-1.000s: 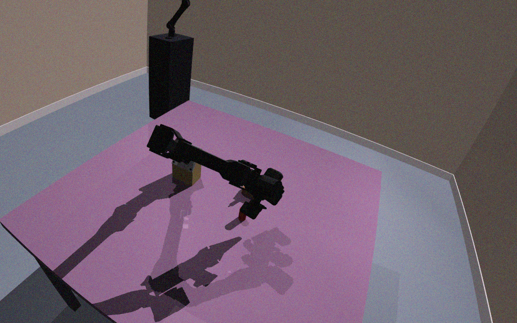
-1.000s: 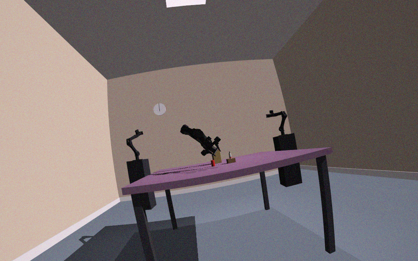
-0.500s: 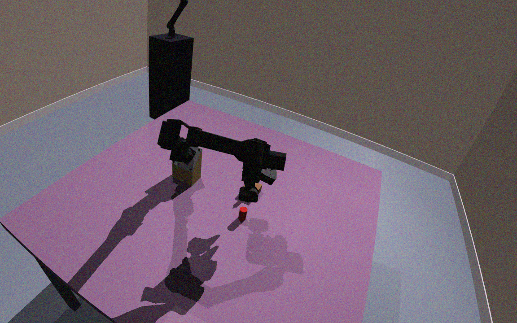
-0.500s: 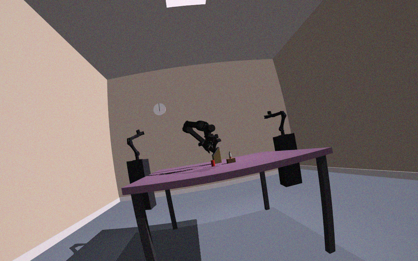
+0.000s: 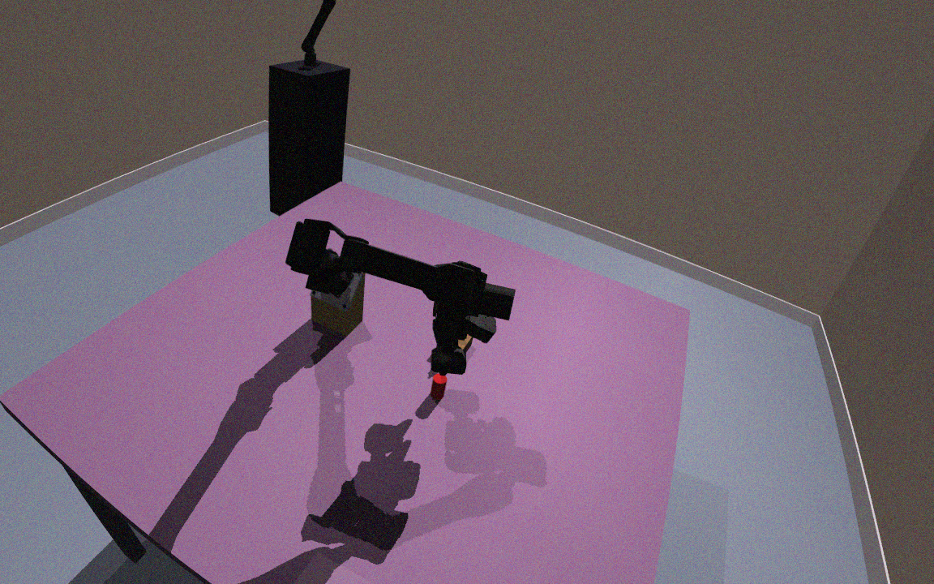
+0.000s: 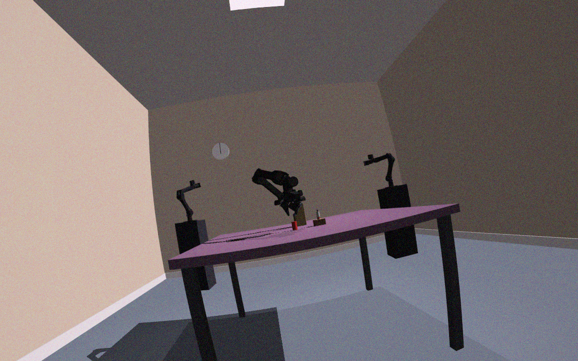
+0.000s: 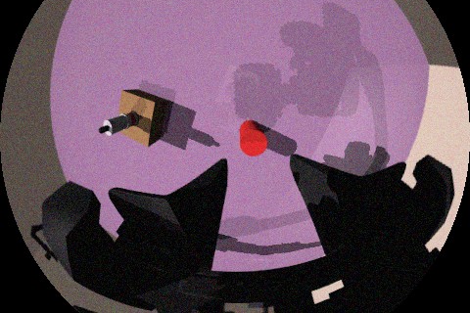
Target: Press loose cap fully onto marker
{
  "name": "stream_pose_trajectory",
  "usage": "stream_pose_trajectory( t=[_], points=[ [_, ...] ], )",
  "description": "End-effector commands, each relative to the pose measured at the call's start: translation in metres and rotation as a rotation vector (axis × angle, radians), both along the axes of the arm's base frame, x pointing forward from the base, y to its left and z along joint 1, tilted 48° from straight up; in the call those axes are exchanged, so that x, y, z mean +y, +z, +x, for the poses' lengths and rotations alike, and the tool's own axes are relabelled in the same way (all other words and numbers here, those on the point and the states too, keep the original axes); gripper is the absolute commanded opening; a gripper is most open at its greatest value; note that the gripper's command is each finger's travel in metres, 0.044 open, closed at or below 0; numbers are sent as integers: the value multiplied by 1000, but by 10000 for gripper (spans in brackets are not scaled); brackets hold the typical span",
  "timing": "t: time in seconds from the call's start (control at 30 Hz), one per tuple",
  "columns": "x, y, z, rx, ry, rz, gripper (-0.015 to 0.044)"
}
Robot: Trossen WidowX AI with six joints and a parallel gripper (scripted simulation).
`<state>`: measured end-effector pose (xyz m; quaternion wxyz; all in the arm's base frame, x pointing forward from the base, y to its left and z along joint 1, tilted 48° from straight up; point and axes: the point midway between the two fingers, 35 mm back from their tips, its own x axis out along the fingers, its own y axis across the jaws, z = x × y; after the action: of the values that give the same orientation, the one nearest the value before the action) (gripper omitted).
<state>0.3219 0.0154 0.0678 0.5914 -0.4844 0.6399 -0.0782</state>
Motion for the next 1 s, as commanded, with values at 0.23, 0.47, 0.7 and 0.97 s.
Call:
stream_pose_trajectory(
  t=[0.23, 0.47, 0.7, 0.97],
  points=[
    [-17, -16, 3, 6, 7, -8, 248],
    [-23, -22, 5, 6, 5, -7, 248],
    [-31, -30, 7, 6, 5, -7, 248],
    [-40, -38, 9, 6, 6, -8, 248]
  ],
)
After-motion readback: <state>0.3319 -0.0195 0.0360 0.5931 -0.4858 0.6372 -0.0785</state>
